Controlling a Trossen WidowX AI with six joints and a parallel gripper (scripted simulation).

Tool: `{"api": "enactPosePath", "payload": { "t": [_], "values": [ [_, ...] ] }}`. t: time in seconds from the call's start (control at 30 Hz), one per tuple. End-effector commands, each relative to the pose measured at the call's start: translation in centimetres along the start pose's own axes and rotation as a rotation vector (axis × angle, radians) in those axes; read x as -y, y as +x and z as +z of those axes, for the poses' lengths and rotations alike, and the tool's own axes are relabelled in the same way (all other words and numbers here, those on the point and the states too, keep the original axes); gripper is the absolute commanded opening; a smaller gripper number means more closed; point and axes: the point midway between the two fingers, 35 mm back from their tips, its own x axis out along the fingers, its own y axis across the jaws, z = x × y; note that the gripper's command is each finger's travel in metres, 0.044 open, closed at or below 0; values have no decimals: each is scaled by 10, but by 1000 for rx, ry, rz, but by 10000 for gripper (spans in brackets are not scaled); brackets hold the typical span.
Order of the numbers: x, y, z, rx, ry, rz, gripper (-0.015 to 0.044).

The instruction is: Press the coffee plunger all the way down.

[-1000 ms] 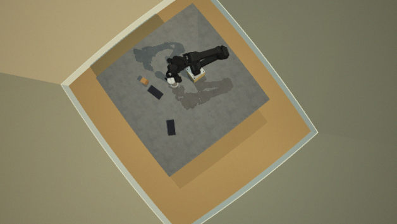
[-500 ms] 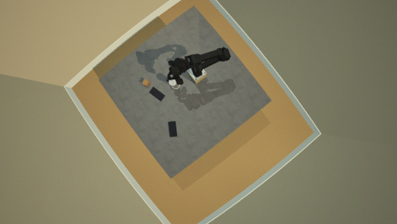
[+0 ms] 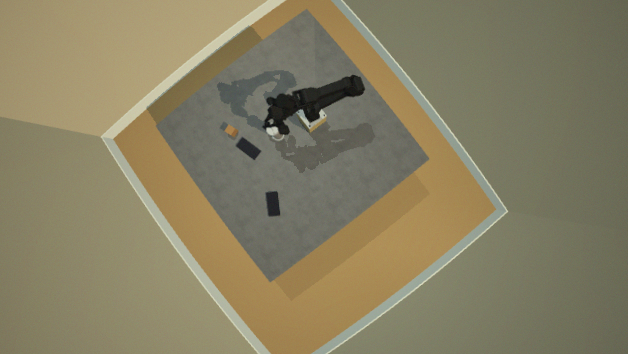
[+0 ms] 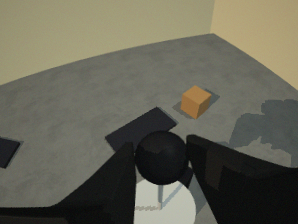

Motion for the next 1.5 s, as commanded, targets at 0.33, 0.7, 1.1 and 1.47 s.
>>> {"api": "enactPosePath", "payload": {
  "t": [0.33,0.7,1.1,1.47],
  "values": [
    [0,18,-35,-46,6,-2,120],
    [0,29,-50,-45,6,-2,120],
    [-1,42,-56,-45,6,-2,120],
    [-1,50,-51,-44,6,-2,120]
  ]
}}
